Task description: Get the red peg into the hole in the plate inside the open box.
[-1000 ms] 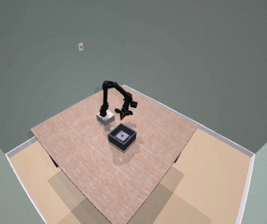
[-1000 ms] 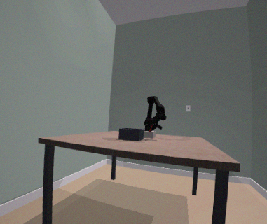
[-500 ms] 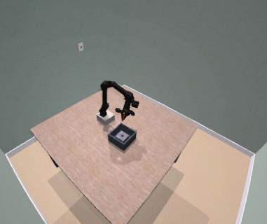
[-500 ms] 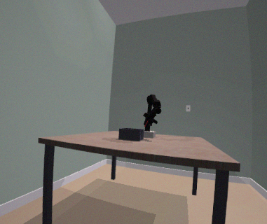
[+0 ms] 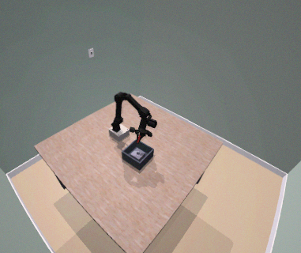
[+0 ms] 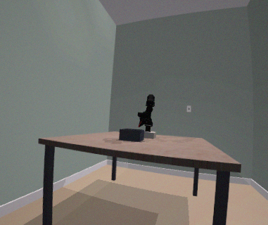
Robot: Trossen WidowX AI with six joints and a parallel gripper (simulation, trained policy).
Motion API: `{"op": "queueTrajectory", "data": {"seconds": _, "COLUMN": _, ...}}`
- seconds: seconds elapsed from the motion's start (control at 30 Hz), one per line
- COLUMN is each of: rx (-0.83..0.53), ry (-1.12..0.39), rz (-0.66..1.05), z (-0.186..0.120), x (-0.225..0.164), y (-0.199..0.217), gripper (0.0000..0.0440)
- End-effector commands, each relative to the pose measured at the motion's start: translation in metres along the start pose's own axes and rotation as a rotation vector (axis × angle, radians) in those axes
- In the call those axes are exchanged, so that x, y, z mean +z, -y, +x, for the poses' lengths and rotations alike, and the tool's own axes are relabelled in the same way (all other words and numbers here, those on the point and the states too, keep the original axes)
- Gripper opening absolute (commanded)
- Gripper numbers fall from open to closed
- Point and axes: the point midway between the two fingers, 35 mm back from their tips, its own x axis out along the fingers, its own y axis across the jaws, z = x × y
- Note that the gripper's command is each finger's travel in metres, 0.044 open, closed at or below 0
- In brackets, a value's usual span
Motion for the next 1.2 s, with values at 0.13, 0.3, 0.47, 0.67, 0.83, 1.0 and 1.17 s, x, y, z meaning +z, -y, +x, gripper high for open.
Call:
{"op": "queueTrajectory", "data": {"seconds": 0.13, "rx": 0.025, "ry": -0.014, "rz": 0.008, "z": 0.023, "x": 0.028, "y": -0.003, "gripper": 0.0000}}
{"op": "queueTrajectory", "data": {"seconds": 0.3, "rx": 0.049, "ry": -0.030, "rz": -0.013, "z": 0.039, "x": 0.041, "y": -0.006, "gripper": 0.0000}}
{"op": "queueTrajectory", "data": {"seconds": 0.47, "rx": 0.076, "ry": -0.049, "rz": -0.049, "z": 0.055, "x": 0.048, "y": -0.010, "gripper": 0.0000}}
{"op": "queueTrajectory", "data": {"seconds": 0.67, "rx": 0.102, "ry": -0.093, "rz": -0.114, "z": 0.073, "x": 0.044, "y": -0.014, "gripper": 0.0023}}
{"op": "queueTrajectory", "data": {"seconds": 0.83, "rx": 0.114, "ry": -0.135, "rz": -0.158, "z": 0.088, "x": 0.039, "y": -0.016, "gripper": 0.0136}}
{"op": "queueTrajectory", "data": {"seconds": 1.0, "rx": 0.125, "ry": -0.137, "rz": -0.188, "z": 0.092, "x": 0.050, "y": -0.018, "gripper": 0.0188}}
{"op": "queueTrajectory", "data": {"seconds": 1.17, "rx": 0.163, "ry": -0.145, "rz": -0.181, "z": 0.089, "x": 0.066, "y": -0.029, "gripper": 0.0320}}
